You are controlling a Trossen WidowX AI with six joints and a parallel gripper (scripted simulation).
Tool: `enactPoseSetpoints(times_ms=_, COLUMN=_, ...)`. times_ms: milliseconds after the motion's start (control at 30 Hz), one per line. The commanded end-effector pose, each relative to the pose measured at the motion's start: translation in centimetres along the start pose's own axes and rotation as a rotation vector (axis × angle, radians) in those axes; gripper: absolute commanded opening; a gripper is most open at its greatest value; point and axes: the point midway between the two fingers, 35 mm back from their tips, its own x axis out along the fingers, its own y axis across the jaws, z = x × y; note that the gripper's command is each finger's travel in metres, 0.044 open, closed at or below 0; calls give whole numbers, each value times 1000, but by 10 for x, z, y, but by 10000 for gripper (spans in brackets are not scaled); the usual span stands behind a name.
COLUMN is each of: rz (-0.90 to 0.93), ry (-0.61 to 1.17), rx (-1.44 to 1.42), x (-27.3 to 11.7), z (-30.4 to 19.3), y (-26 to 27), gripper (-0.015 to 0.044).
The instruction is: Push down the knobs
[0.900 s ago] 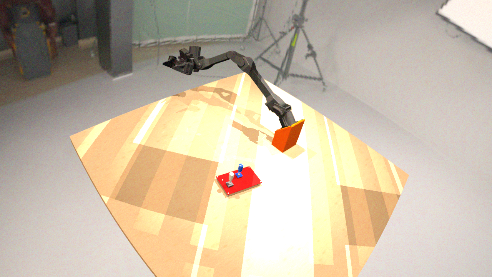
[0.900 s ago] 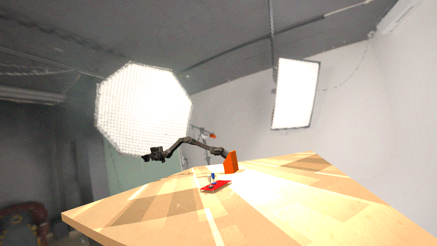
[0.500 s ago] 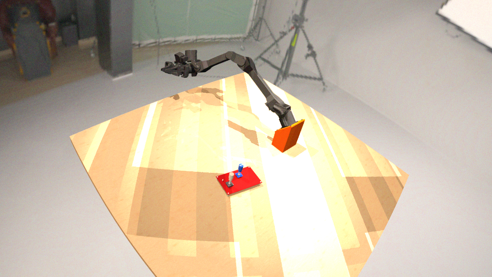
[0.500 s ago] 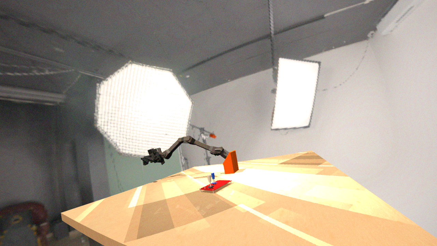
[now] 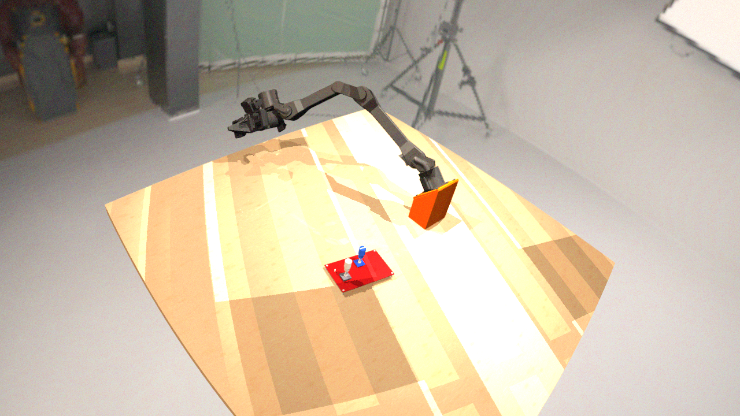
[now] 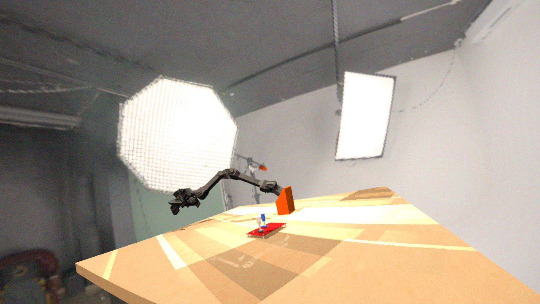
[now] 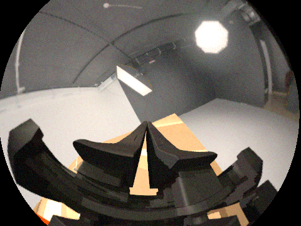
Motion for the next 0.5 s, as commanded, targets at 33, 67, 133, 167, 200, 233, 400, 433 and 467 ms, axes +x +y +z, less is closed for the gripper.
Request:
enactPoseSetpoints(times_ms=33, rz=5, ry=53, rx=130, x=31, z=-27, y=17, gripper=0)
enactPoseSetpoints(times_ms=67, rz=8, ry=63, rx=152, x=37, z=-31, y=21, gripper=0)
enactPoseSetpoints(times_ms=133, rz=12, ry=86, rx=194, x=48, z=-41, y=29, gripper=0)
enactPoseSetpoints(times_ms=167, rz=11, ry=100, rx=214, x=53, z=-47, y=33, gripper=0)
enactPoseSetpoints(times_ms=200, rz=10, ry=117, rx=235, x=58, z=-53, y=37, gripper=0)
enactPoseSetpoints(times_ms=233, rz=9, ry=133, rx=256, x=63, z=-59, y=41, gripper=0)
enactPoseSetpoints(times_ms=400, rz=5, ry=227, rx=350, x=87, z=-91, y=66, gripper=0)
enactPoseSetpoints(times_ms=433, rz=2, ry=248, rx=369, x=91, z=-98, y=71, gripper=0)
enactPoseSetpoints(times_ms=467, rz=-2, ry=270, rx=387, x=95, z=-105, y=76, gripper=0)
